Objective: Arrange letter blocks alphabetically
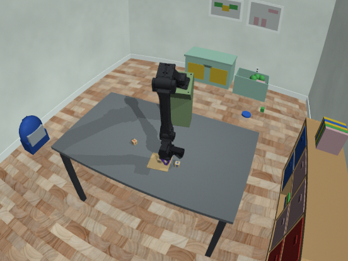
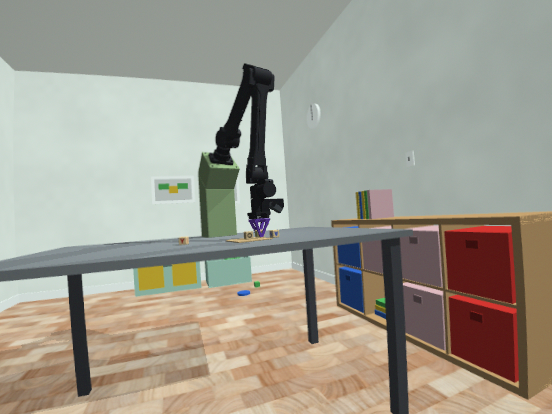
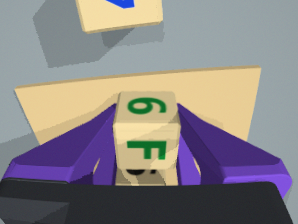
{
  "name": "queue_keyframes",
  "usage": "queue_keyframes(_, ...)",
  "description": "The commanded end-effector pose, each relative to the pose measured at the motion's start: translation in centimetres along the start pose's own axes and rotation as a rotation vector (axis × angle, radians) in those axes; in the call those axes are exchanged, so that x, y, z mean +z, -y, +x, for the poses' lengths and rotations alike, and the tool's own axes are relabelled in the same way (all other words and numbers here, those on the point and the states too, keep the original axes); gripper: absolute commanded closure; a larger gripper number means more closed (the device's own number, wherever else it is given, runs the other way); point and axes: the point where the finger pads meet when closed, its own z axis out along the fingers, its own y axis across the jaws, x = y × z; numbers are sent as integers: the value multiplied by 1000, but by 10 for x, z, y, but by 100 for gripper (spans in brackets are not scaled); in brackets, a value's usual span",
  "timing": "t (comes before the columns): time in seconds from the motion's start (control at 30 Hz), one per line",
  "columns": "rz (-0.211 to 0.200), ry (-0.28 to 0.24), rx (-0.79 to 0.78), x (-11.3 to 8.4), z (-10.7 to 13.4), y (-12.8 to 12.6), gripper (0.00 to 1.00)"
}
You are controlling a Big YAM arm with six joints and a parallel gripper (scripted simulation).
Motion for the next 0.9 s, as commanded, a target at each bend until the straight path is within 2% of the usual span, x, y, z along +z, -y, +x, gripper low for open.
queue_keyframes(0.0,21,10,-19,-2,-7,10,74)
queue_keyframes(0.13,21,10,-19,-2,-7,10,70)
queue_keyframes(0.17,21,10,-19,-2,-7,10,67)
queue_keyframes(0.23,21,10,-19,-2,-7,10,67)
queue_keyframes(0.27,21,10,-19,-2,-7,10,63)
queue_keyframes(0.33,21,10,-19,-2,-7,10,63)
queue_keyframes(0.37,21,10,-19,-2,-7,10,59)
queue_keyframes(0.43,21,10,-19,-2,-7,10,59)
queue_keyframes(0.47,21,10,-19,-2,-7,10,55)
queue_keyframes(0.8,21,10,-19,-2,-7,10,55)
queue_keyframes(0.83,21,10,-19,-2,-7,10,42)
queue_keyframes(0.87,21,10,-19,-2,-7,10,42)
